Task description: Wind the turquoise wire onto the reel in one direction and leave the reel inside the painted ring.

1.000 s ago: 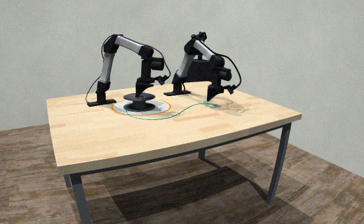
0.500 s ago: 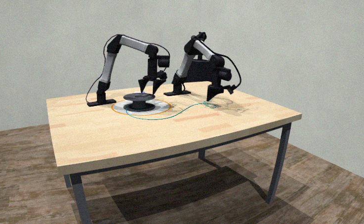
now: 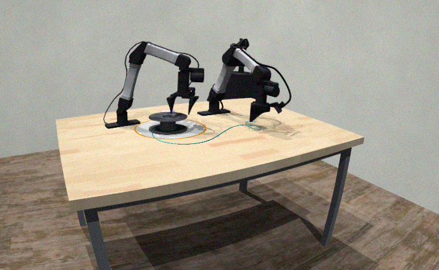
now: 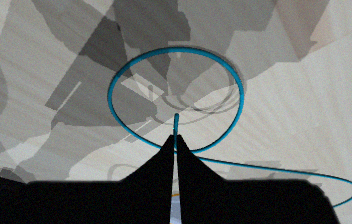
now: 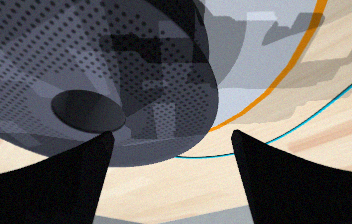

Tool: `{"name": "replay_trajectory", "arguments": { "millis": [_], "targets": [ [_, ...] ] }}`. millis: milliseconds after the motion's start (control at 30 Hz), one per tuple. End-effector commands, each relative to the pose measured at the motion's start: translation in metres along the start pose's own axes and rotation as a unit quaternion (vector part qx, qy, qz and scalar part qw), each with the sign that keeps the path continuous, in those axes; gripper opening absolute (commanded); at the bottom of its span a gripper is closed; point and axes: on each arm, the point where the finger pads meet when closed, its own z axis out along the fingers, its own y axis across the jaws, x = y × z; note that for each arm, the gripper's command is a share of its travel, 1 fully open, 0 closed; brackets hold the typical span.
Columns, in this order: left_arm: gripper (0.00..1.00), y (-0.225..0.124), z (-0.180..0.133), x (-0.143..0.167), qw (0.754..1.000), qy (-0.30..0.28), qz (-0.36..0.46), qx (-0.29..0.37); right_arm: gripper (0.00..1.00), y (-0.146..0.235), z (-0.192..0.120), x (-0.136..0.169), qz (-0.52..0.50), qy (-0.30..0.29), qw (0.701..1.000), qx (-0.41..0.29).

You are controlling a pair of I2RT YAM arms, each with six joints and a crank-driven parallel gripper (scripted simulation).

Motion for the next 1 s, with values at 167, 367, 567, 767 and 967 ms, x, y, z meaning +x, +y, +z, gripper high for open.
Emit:
{"name": "replay_trajectory", "arguments": {
  "millis": [167, 367, 567, 767, 967],
  "targets": [
    [0.00, -0.004, -0.004, -0.009, 1.000, -0.011, 0.002, 0.006, 1.00, -0.002, 0.031, -0.002, -0.012, -0.006, 1.000, 0.002],
    [0.00, -0.003, -0.003, -0.009, 1.000, -0.011, 0.002, 0.006, 1.00, -0.004, 0.036, -0.003, -0.012, -0.006, 1.000, 0.002],
    [0.00, -0.003, -0.001, -0.008, 1.000, -0.011, 0.002, 0.006, 1.00, -0.003, 0.036, -0.005, -0.012, -0.006, 1.000, 0.002],
    [0.00, -0.003, 0.000, -0.008, 1.000, -0.011, 0.001, 0.006, 0.95, -0.001, 0.035, -0.005, -0.012, -0.006, 1.000, 0.002],
    [0.00, -0.002, 0.002, -0.007, 1.000, -0.011, 0.000, 0.006, 0.87, -0.001, 0.035, -0.005, -0.012, -0.006, 1.000, 0.002]
  ]
}}
